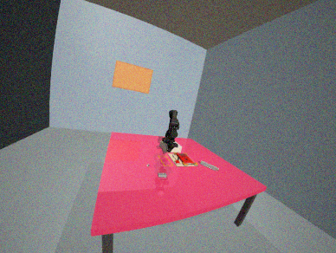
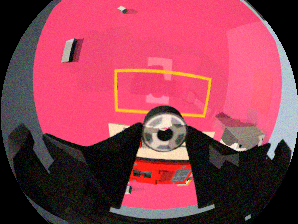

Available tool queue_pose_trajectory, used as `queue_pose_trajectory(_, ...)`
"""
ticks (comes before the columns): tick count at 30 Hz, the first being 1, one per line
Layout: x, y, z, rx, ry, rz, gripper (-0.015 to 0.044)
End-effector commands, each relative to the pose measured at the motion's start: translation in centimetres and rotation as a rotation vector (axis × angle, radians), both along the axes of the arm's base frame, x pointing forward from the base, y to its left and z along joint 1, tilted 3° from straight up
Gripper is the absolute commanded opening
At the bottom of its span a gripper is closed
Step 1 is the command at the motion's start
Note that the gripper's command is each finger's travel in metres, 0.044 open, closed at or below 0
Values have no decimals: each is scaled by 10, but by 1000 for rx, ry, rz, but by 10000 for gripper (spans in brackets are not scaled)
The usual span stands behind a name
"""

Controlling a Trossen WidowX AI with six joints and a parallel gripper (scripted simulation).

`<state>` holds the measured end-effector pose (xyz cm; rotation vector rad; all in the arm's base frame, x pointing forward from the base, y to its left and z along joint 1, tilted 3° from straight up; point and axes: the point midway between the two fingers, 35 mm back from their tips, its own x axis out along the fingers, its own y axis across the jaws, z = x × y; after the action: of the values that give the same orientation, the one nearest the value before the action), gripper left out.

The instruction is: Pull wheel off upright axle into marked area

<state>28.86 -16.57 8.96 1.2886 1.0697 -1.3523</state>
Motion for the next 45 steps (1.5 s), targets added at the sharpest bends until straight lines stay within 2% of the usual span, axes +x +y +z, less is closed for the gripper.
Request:
queue_pose_trajectory(1,-10,-11,5,-8,-11,4,0)
queue_pose_trajectory(12,-9,-14,-19,-8,-11,4,0)
queue_pose_trajectory(24,-9,-19,-96,-8,-10,4,0)
queue_pose_trajectory(28,-9,-19,-100,-8,-10,4,0)
queue_pose_trajectory(39,-10,-18,-94,-5,-4,0,289)
queue_pose_trajectory(45,-10,-14,-44,-8,-10,3,300)
